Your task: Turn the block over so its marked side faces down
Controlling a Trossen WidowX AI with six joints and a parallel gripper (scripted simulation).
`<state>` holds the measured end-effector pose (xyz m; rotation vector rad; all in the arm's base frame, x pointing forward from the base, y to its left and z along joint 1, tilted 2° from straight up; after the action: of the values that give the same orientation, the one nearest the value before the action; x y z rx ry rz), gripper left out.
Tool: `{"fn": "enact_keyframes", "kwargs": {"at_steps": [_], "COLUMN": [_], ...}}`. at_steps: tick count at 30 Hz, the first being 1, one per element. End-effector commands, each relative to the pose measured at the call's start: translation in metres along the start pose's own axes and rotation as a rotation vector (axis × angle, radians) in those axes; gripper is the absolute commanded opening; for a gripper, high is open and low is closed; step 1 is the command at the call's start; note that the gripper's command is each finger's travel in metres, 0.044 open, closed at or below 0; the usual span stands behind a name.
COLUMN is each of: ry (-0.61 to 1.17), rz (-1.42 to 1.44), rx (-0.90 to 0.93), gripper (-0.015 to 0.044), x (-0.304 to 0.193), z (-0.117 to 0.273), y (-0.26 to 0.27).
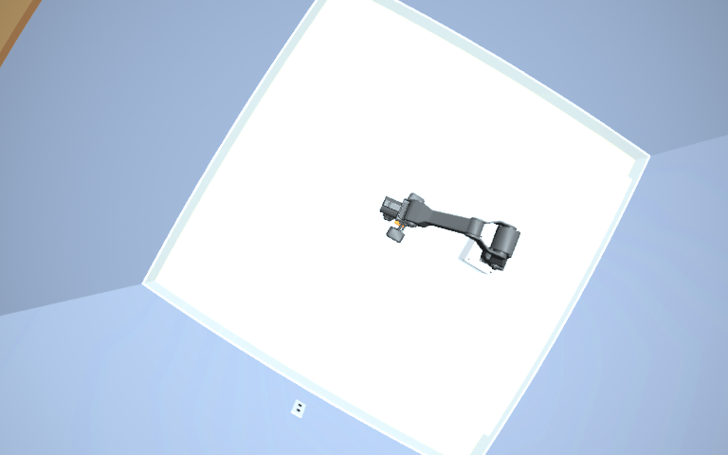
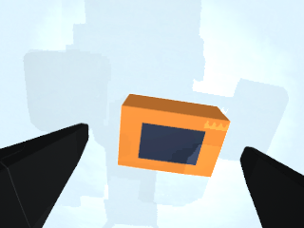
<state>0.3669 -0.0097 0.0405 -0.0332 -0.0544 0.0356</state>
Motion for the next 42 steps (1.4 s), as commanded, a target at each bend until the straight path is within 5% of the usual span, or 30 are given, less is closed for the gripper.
{"fn": "enact_keyframes", "kwargs": {"at_steps": [1, 9, 14, 36, 42], "ry": [0.015, 0.015, 0.015, 0.015, 0.014], "rz": [0.005, 0.005, 0.005, 0.005, 0.005], "rx": [-0.005, -0.005, -0.005, -0.005, -0.005], "gripper": [0.044, 0.044, 0.0309, 0.0162, 0.0005], "x": [-0.002, -0.003, -0.003, -0.003, -0.002], "z": [-0.011, -0.02, -0.02, -0.02, 0.009], "y": [0.0, -0.001, -0.001, -0.001, 0.0]}}
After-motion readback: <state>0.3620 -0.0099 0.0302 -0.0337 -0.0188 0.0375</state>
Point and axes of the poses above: the point midway between the two fingers, 35 mm back from their tips, its own z axis back along the fingers, its own y axis across the jaws, x = y × z, the point moved 4 cm from there along z, back along the fingers, and after that the axes turned 11 degrees about z, right-handed, at the moved point
